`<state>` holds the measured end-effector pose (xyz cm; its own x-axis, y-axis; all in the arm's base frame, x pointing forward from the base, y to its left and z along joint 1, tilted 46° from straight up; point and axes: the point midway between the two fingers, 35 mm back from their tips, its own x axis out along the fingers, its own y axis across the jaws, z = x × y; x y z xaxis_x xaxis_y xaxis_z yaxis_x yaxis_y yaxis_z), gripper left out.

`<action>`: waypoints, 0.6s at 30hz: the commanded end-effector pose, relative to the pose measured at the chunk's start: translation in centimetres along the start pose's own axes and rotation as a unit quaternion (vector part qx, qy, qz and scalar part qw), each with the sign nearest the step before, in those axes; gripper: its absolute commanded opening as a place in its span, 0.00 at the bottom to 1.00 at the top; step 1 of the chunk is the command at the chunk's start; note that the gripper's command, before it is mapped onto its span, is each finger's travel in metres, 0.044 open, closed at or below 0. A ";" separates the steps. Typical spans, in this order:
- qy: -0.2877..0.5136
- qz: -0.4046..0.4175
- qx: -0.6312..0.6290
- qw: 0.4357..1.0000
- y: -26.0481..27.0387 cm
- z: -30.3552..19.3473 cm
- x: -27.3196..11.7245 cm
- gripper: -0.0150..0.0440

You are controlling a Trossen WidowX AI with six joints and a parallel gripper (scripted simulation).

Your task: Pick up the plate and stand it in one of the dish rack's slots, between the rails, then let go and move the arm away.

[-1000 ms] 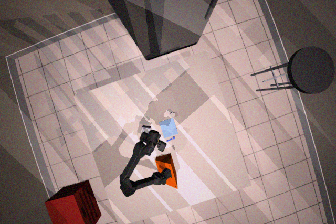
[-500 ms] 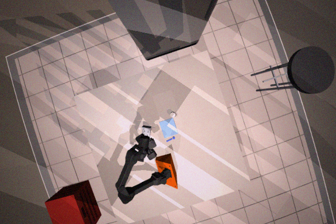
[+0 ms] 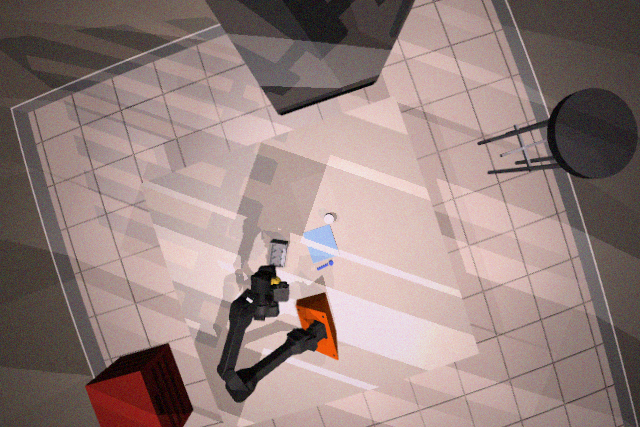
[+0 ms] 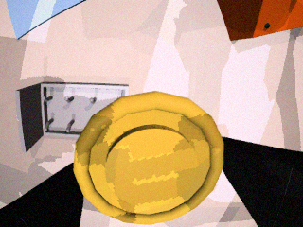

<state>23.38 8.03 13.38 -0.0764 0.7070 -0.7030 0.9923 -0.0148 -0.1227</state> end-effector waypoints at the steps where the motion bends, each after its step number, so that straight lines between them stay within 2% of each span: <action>1: 0.005 -0.002 0.064 0.998 -1.2 -0.9 0.2 0.25; 4: 0.007 -0.003 0.104 0.995 -1.9 -1.4 0.3 0.25; 10: 0.005 -0.004 0.106 0.994 -2.0 -1.4 0.3 0.25; 18: -0.075 -0.023 0.060 0.995 -2.3 0.0 2.7 0.25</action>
<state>21.19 9.78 12.72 -0.1222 0.6406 -0.7581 0.9652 -0.1011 -0.2411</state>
